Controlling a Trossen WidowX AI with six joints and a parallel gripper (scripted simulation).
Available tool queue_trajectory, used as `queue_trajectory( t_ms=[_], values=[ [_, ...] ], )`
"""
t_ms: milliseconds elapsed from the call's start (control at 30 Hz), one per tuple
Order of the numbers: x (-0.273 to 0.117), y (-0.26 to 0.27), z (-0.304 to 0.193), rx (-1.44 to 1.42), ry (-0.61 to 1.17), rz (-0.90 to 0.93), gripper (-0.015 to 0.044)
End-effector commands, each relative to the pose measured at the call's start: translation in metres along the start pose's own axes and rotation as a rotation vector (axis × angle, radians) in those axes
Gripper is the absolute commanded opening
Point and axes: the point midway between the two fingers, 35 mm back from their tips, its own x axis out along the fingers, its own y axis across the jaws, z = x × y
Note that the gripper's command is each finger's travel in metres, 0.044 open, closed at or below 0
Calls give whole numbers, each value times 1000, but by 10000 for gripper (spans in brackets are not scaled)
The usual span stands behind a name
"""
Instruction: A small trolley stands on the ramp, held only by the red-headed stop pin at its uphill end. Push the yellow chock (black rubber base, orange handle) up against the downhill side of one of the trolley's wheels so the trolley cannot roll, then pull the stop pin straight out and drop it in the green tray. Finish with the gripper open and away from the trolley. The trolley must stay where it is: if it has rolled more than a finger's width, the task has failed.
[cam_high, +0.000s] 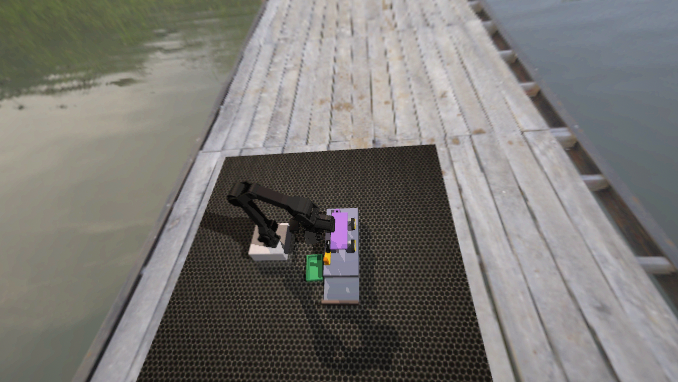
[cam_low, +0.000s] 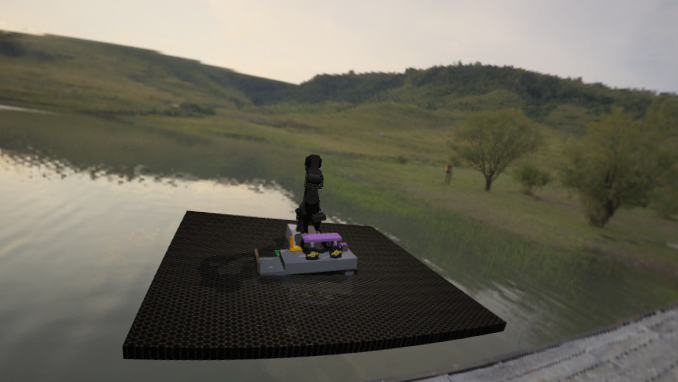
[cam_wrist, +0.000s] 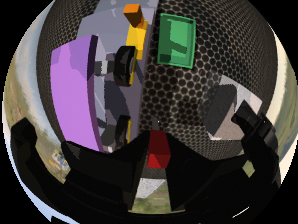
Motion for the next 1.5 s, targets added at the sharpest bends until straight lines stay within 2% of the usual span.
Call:
queue_trajectory(
  t_ms=[0, 833, 1000, 1467],
  values=[
    [-2, 0, 13, -3, 1, -3, 0],
    [-18, -3, 112, -3, -8, -4, 0],
    [-19, -3, 115, 2, -9, -4, 0],
    [-18, -4, 112, 398, -87, 29, 0]
  ],
)
